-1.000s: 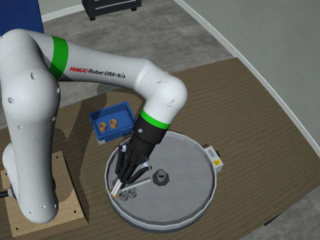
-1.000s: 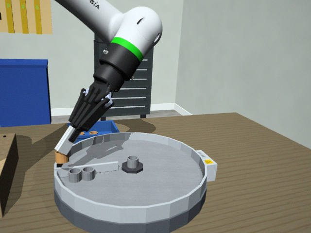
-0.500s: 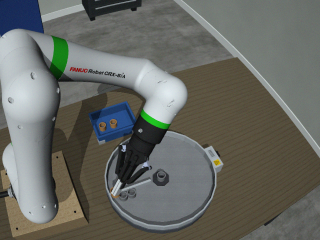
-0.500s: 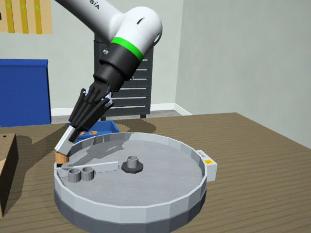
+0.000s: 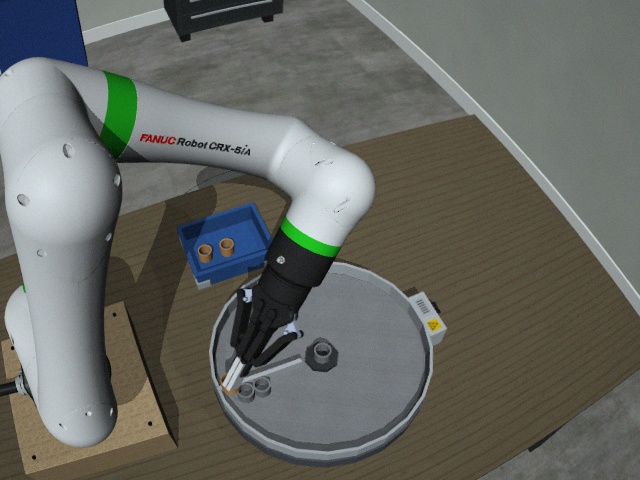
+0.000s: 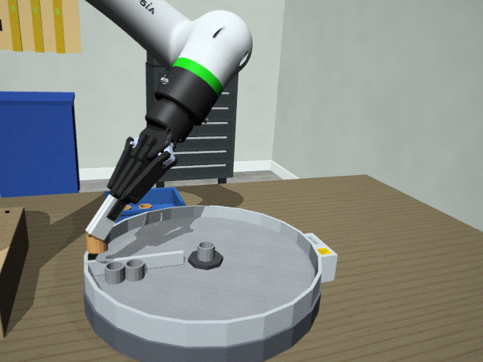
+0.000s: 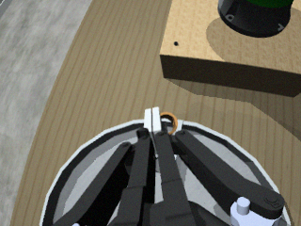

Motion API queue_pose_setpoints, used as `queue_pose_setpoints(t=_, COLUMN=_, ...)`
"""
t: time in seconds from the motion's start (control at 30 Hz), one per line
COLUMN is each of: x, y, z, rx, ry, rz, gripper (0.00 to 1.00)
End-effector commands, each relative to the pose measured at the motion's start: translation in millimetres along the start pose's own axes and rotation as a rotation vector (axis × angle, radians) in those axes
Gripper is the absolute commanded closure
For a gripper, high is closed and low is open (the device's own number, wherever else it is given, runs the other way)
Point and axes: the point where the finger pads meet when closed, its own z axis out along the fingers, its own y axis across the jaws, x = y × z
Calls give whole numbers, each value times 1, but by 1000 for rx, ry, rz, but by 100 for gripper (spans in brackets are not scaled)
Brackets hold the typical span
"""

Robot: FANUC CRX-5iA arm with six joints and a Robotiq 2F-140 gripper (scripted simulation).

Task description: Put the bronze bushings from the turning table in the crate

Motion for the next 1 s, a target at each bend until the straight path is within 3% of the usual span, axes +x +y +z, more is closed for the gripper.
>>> queue_pose_setpoints(t=0.0, x=-2, y=2, z=-2, rx=0, ry=0, rz=0, gripper=100)
queue_pose_setpoints(t=0.23, x=-22, y=26, z=-18, rx=0, ry=0, rz=0, gripper=100)
queue_pose_setpoints(t=0.43, x=-58, y=69, z=-49, rx=0, ry=0, rz=0, gripper=100)
queue_pose_setpoints(t=0.5, x=-58, y=69, z=-49, rx=0, ry=0, rz=0, gripper=100)
queue_pose_setpoints(t=0.97, x=-160, y=190, z=-135, rx=0, ry=0, rz=0, gripper=100)
